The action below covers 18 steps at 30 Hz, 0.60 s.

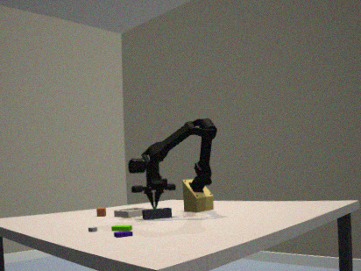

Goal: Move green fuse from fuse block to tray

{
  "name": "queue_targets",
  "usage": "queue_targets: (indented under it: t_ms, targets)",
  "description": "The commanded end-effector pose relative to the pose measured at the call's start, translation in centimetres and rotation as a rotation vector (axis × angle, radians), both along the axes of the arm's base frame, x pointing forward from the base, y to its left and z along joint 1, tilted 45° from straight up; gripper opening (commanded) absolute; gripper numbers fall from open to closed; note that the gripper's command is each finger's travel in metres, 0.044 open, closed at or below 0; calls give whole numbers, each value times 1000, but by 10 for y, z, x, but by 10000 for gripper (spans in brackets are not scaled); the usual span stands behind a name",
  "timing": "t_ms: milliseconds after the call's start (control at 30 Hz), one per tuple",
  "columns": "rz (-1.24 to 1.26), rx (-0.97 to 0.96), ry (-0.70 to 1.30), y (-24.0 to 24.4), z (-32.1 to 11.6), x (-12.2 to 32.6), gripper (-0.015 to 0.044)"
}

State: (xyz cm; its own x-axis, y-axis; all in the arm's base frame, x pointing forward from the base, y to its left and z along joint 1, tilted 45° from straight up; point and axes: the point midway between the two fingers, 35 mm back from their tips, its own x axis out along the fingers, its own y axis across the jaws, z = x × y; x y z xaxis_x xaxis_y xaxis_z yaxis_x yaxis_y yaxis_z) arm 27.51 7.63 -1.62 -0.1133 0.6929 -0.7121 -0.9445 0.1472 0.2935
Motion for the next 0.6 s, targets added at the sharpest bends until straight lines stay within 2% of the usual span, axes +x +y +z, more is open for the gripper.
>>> queue_targets:
  t_ms: [0,567]
  targets:
    - [2,-4,-5,-3,2,1,0]
    - [1,-3,-4,-8,8,2,0]
